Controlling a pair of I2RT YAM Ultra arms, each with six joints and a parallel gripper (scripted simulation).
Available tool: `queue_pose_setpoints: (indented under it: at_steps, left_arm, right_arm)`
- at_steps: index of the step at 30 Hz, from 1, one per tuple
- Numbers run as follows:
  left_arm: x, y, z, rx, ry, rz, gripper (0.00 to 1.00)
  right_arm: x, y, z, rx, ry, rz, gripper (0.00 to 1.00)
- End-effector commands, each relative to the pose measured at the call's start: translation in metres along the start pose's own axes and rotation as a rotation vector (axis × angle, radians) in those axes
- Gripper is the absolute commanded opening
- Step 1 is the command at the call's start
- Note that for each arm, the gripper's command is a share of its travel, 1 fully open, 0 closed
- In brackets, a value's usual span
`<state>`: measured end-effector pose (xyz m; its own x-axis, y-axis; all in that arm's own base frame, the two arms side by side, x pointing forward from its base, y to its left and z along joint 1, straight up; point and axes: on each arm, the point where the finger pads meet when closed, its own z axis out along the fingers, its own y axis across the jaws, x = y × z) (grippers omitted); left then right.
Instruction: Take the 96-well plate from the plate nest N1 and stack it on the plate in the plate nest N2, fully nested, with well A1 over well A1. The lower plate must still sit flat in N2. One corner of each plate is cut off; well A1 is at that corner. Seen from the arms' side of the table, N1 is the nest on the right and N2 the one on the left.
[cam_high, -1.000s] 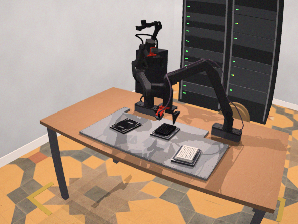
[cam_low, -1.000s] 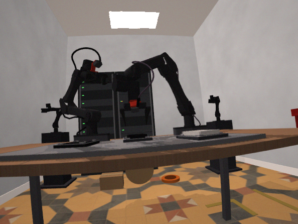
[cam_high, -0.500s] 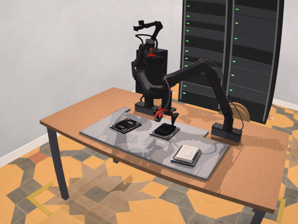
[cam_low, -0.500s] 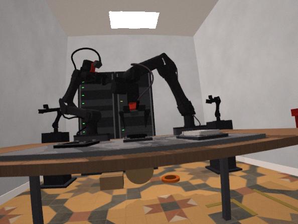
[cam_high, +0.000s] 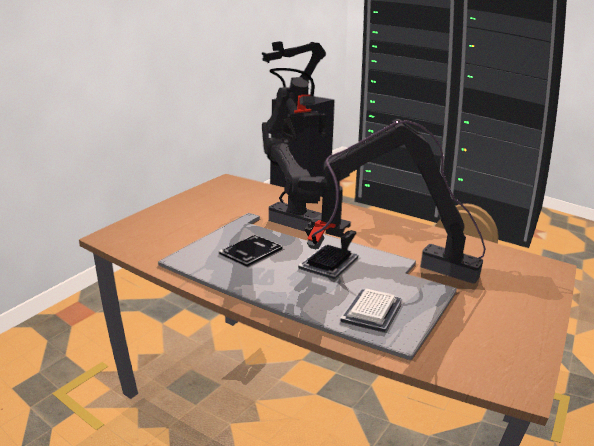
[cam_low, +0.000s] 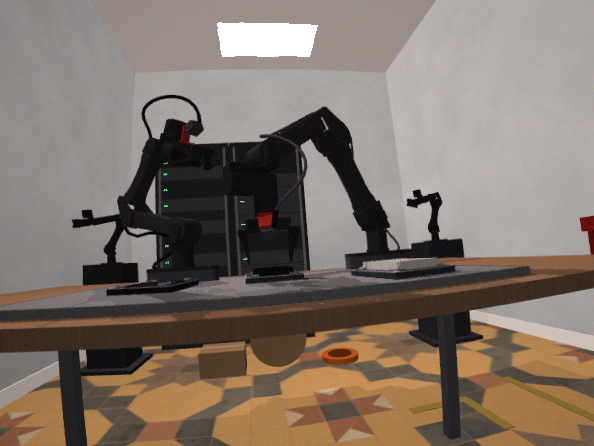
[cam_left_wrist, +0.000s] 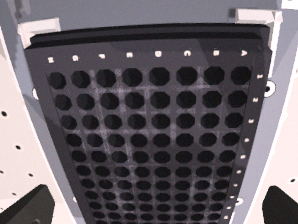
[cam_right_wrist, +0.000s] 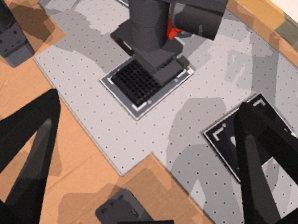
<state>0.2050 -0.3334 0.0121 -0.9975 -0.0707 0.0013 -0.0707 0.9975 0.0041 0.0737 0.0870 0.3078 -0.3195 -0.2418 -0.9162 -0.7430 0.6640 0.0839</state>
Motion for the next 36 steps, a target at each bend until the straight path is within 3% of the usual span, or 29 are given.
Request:
queue_pose_setpoints:
  at_steps: [1, 11, 15, 28, 29, 30, 36]
  left_arm:
    - [-0.002, -0.001, 0.009, 0.007, -0.001, -0.015, 1.00]
    - [-0.002, 0.000, 0.021, 0.007, -0.001, -0.015, 1.00]
    - [-0.004, -0.003, 0.016, 0.021, -0.007, -0.015, 0.91]
    - [-0.002, -0.002, 0.014, 0.023, -0.011, -0.012, 0.79]
    - [-0.002, -0.002, 0.014, 0.023, -0.011, -0.007, 0.67]
    - [-0.002, -0.002, 0.014, 0.023, -0.011, -0.007, 0.79]
    - [-0.002, -0.002, -0.020, 0.020, -0.010, -0.007, 0.79]
  right_arm:
    - [-0.008, 0.000, -0.008, -0.003, -0.035, 0.003, 1.00]
    - [-0.008, 0.000, -0.008, -0.003, -0.035, 0.003, 1.00]
    - [-0.008, 0.000, -0.008, -0.003, -0.035, 0.003, 1.00]
    - [-0.008, 0.000, -0.008, -0.003, -0.035, 0.003, 1.00]
    - [-0.008, 0.000, -0.008, -0.003, -0.035, 0.003, 1.00]
    - [-0.008, 0.000, -0.008, -0.003, -0.035, 0.003, 1.00]
    - [-0.008, 0.000, -0.008, -0.003, -0.035, 0.003, 1.00]
